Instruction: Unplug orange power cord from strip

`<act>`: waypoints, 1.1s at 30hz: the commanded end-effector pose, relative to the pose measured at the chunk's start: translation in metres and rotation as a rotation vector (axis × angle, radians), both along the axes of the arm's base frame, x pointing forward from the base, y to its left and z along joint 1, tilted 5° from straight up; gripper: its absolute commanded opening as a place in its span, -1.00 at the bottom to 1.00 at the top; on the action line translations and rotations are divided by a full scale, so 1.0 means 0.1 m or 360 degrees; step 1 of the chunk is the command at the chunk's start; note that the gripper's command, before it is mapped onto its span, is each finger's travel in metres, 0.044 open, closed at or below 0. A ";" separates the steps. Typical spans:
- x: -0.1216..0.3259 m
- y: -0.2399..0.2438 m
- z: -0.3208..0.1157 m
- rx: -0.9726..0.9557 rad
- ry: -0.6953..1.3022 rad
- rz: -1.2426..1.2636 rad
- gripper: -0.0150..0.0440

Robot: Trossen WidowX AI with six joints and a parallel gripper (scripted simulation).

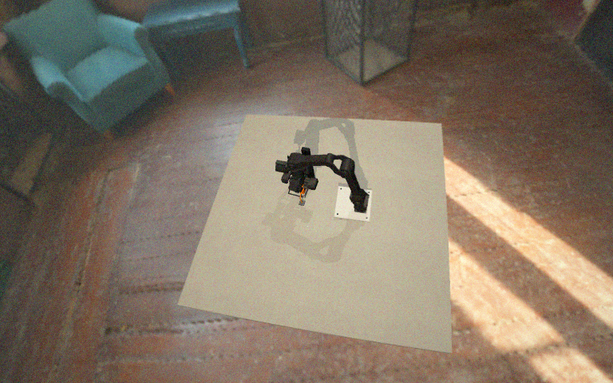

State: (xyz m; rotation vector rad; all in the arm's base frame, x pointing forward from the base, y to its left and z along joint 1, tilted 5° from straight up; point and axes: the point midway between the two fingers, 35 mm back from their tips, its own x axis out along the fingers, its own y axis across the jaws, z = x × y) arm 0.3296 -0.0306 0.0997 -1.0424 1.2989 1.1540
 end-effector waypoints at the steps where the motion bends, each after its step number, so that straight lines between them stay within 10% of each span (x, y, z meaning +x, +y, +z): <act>1: 0.00 -0.01 0.00 -0.0006 -0.0011 0.0010 0.05; 33: 0.03 0.13 -0.07 -0.0001 -0.0012 0.0003 -0.49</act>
